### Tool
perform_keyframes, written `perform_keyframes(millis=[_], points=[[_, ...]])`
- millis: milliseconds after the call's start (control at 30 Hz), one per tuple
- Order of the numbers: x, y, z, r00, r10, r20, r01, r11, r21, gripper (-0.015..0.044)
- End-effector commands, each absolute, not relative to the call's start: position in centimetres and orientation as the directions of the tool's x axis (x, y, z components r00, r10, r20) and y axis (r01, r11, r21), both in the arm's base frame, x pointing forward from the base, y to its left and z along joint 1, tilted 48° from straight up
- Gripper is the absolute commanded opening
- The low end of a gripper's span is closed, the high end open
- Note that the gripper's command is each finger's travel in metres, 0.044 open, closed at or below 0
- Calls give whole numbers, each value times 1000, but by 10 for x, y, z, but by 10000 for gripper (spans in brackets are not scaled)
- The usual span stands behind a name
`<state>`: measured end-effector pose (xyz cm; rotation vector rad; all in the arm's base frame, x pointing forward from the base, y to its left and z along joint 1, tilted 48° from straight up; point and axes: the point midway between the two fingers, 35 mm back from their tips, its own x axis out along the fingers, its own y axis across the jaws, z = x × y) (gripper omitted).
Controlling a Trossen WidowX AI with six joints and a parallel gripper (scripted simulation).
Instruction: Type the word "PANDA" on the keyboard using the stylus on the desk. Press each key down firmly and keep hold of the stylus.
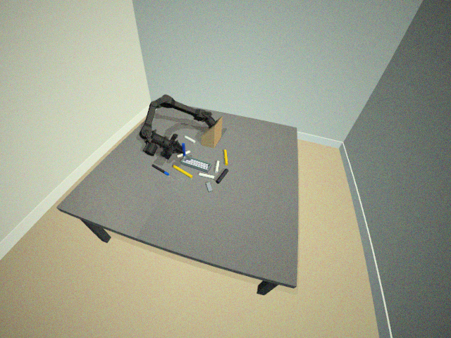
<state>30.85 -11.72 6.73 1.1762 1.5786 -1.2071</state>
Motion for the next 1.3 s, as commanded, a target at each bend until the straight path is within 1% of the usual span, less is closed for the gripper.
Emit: perform_keyframes(millis=[0,467,700,1100,1267], points=[[305,-115,71,-174,206,-963,985,53,-166,4],[296,-113,86,65,207,-976,991,-130,38,0],[296,-114,85,68,207,-976,990,-132,41,0],[293,-138,64,67,206,-976,990,-132,40,0],[292,-139,63,67,206,-976,990,-132,40,0]])
